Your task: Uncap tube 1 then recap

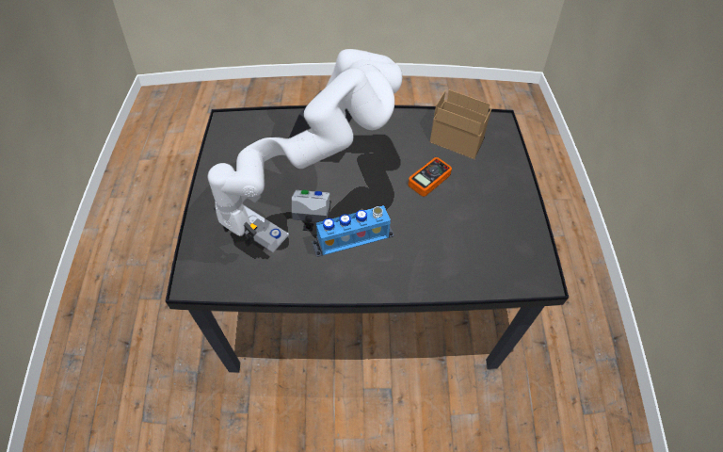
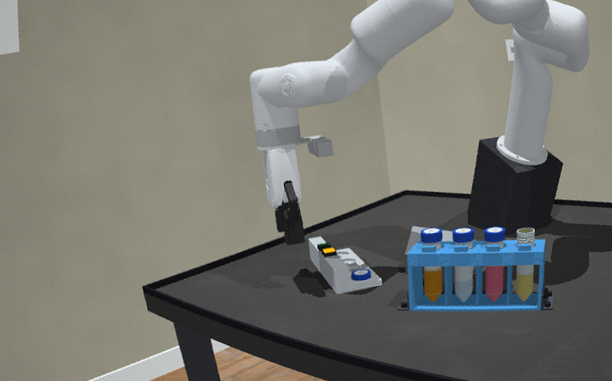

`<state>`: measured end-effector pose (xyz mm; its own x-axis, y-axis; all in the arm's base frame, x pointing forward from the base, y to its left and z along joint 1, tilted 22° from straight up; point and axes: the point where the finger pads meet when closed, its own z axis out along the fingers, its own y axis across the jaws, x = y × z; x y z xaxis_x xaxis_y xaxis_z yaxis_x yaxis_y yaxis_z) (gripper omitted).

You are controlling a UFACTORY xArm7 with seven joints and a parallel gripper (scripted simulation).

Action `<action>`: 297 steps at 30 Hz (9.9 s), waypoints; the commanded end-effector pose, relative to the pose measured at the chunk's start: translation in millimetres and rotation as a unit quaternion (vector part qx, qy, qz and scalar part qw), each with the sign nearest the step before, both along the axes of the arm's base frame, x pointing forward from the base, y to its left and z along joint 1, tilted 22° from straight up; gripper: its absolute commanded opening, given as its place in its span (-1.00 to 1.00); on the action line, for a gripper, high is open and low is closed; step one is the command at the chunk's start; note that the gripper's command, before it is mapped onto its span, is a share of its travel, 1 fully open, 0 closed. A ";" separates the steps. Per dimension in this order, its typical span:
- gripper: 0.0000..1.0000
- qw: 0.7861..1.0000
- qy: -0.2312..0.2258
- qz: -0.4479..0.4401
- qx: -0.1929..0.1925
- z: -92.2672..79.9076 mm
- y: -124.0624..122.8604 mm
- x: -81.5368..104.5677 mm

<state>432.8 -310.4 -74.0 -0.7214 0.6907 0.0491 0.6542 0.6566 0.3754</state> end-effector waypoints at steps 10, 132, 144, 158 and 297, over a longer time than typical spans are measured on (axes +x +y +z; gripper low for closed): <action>1.00 1.000 -0.001 -0.001 -0.002 2.0 -2.4 0.3; 1.00 1.000 -0.001 -0.001 -0.002 2.0 -2.4 0.3; 1.00 1.000 -0.001 -0.001 -0.002 2.0 -2.4 0.3; 1.00 1.000 -0.001 -0.001 -0.002 2.0 -2.4 0.3; -0.08 1.000 -0.001 -0.001 -0.001 -38.5 122.9 -32.6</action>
